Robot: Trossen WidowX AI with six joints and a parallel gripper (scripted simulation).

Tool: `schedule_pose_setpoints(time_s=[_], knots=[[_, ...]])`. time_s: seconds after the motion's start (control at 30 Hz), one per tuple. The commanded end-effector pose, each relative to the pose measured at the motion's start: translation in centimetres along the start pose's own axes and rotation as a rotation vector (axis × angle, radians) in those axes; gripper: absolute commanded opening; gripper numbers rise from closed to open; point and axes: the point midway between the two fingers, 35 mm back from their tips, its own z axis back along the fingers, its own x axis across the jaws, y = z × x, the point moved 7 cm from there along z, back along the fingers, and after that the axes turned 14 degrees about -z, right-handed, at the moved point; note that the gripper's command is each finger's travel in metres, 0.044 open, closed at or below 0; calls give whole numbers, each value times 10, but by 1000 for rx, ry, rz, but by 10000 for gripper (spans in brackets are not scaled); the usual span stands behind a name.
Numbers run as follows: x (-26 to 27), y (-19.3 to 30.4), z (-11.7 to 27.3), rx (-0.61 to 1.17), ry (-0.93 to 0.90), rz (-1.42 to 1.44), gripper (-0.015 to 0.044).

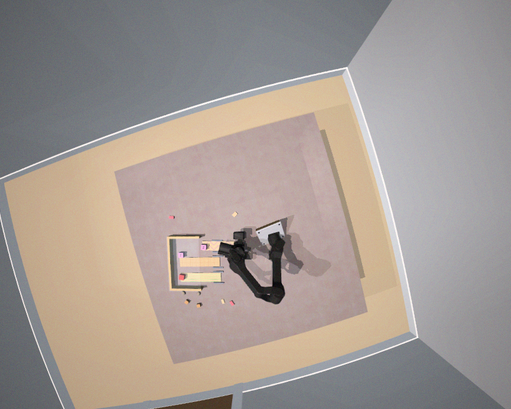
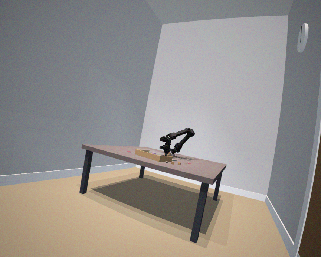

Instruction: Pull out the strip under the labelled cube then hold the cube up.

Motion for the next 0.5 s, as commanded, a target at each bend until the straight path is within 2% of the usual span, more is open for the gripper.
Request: schedule_pose_setpoints(time_s=[0.0, 0.47], knots=[[-5, 14, -5, 32, 13, -14, 0], [-9, 30, -4, 33, 14, -15, 0]])
